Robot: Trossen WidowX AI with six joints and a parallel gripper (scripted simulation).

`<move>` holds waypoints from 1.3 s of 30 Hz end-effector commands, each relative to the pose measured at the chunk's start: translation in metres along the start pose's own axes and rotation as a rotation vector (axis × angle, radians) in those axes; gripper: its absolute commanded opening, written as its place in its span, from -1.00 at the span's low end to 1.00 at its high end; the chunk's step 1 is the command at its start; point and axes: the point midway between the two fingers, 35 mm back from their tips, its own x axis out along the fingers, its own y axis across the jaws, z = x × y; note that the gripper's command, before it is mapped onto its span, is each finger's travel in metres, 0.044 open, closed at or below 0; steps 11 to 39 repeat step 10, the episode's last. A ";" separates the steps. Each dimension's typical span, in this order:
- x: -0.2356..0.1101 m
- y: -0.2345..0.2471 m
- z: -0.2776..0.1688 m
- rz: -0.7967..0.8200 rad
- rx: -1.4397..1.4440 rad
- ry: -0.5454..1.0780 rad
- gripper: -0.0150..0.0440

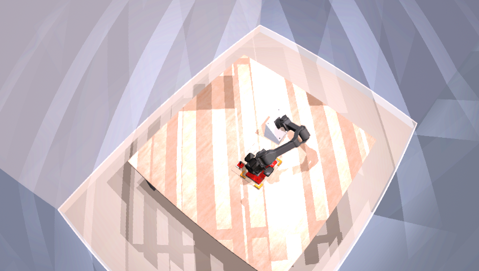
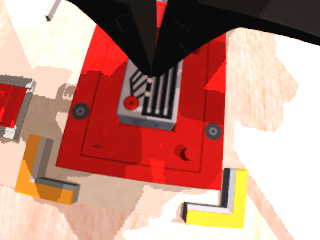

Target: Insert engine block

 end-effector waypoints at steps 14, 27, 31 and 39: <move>0.000 0.000 0.000 0.000 -0.005 0.001 -0.22; 0.000 0.000 0.000 0.000 -0.005 0.001 -0.22; 0.000 0.000 0.000 0.000 -0.005 0.001 -0.22; 0.000 0.000 0.000 0.000 -0.005 0.001 -0.22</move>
